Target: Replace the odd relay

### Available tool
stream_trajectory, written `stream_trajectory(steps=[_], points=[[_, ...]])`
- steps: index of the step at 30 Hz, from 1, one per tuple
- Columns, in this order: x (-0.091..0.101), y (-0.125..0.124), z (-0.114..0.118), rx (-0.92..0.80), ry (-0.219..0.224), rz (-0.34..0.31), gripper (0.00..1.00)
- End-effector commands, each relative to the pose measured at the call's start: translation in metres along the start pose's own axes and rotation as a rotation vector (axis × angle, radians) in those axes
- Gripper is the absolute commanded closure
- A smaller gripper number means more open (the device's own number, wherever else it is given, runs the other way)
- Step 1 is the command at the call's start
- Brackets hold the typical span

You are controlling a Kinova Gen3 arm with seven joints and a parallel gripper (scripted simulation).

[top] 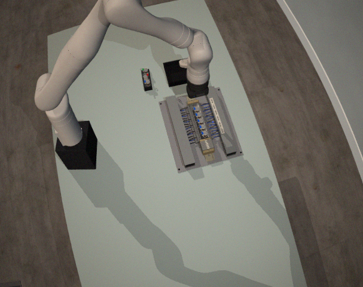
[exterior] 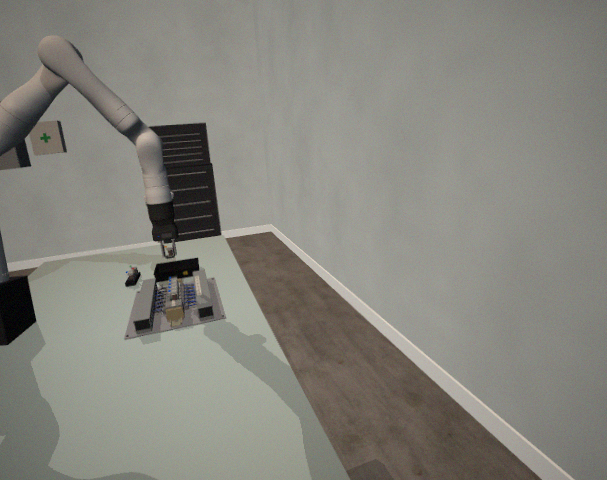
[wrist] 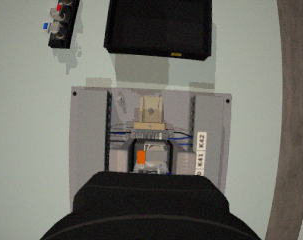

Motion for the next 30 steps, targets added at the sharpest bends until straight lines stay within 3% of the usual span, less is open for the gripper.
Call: stream_trajectory(steps=[1,30], points=[[-0.0009,0.0,0.0002,0.0,0.001,0.0,1.0],[-0.0085,-0.0003,-0.001,0.0,0.001,0.0,1.0]])
Point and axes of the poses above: the point where the finger pads meet when closed, its own x axis back along the fingers, its own z axis across the jaws, y = z × x, the point moved 5 cm from there along x, back along the fingers, and after that the axes turned 1 degree about x, right-handed, at the moved point
